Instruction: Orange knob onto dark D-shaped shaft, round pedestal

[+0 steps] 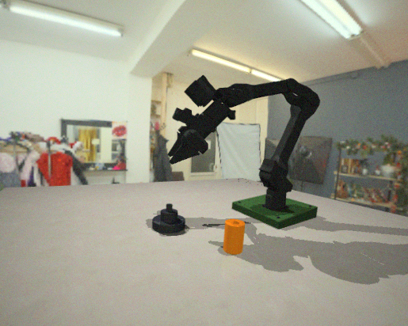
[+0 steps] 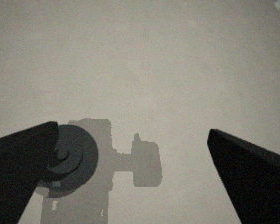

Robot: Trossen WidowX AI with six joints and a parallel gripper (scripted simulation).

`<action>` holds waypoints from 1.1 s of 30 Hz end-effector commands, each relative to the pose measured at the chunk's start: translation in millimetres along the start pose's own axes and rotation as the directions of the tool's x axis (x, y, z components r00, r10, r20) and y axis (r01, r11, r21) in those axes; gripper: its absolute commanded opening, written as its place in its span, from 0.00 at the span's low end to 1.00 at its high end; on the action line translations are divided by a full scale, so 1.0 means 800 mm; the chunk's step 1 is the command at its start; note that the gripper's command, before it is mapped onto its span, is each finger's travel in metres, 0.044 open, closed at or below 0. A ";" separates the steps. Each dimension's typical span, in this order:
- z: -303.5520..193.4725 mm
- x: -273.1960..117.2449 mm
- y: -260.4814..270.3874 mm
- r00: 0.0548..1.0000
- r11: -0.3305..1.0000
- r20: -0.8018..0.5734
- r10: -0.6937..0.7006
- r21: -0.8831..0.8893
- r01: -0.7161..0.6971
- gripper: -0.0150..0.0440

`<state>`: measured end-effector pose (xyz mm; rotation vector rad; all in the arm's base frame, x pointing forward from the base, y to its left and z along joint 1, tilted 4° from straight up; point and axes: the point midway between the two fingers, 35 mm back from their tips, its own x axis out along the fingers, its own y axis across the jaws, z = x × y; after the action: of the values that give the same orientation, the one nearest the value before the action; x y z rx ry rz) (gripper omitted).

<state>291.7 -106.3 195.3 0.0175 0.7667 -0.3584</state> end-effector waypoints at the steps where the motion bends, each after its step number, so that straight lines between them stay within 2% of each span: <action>1: -0.018 -0.003 0.084 0.970 0.987 -0.189 0.153 -0.010 -0.158 1.00; 6: -0.055 -0.030 0.171 0.873 0.963 -0.431 0.227 -0.032 -0.266 1.00; 12: -0.105 -0.082 0.241 0.739 0.949 -0.653 0.165 -0.099 -0.299 1.00; 19: -0.106 -0.079 0.241 0.735 0.949 -0.658 0.161 -0.102 -0.299 1.00; 23: -0.131 -0.050 0.248 0.735 0.949 -0.658 0.161 -0.102 -0.299 1.00; 33: -0.144 -0.033 0.250 0.736 0.949 -0.658 0.160 -0.102 -0.299 1.00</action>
<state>260.8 106.8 115.6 0.0449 1.4669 -0.0173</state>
